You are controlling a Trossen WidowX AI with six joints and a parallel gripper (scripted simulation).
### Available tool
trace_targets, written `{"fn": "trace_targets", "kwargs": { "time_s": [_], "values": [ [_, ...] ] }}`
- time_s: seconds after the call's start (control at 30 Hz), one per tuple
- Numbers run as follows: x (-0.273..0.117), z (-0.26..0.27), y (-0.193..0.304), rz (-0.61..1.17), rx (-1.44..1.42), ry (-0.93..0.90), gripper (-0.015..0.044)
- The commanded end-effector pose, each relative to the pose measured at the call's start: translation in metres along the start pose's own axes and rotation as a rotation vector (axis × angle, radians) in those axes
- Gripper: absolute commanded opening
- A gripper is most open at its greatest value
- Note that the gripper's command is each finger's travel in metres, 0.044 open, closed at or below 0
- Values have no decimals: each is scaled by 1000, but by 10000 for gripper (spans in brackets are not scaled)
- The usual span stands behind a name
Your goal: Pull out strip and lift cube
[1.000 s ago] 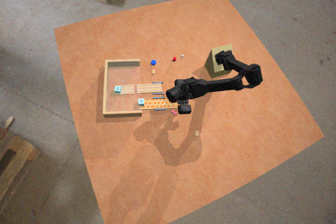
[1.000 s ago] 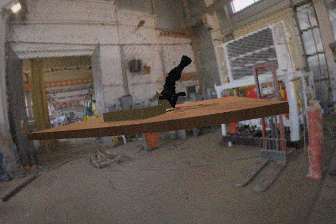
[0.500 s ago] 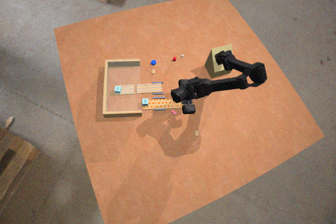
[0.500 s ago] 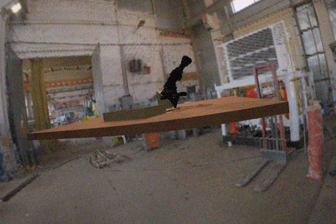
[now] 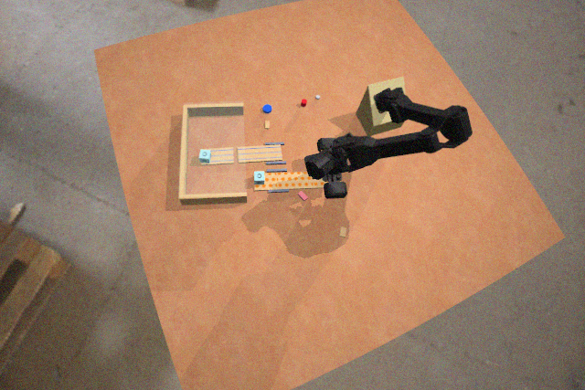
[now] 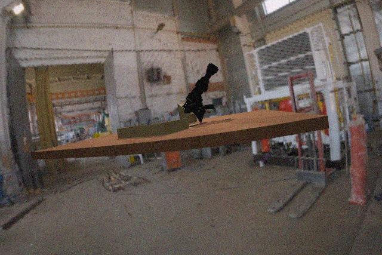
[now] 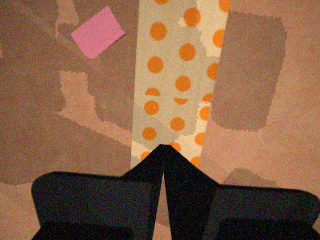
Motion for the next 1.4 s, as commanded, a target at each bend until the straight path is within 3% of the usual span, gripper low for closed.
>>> {"fn": "trace_targets", "kwargs": {
  "time_s": [0.0,1.03,1.2,1.37],
  "values": [
    [6,-6,13,31,9,17,0],
    [6,-6,14,31,9,17,0],
    [-39,0,2,28,8,18,0],
    [-41,0,2,30,8,18,0]
  ]
}}
Point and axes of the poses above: the point midway between the two fingers, 35 mm back from their tips, its own x axis out along the fingers, its own z axis across the jaws, y = z × x, the point moved 3 cm from there along -x, back along the fingers, and after that the axes turned 11 degrees about x, right-handed, at the moved point
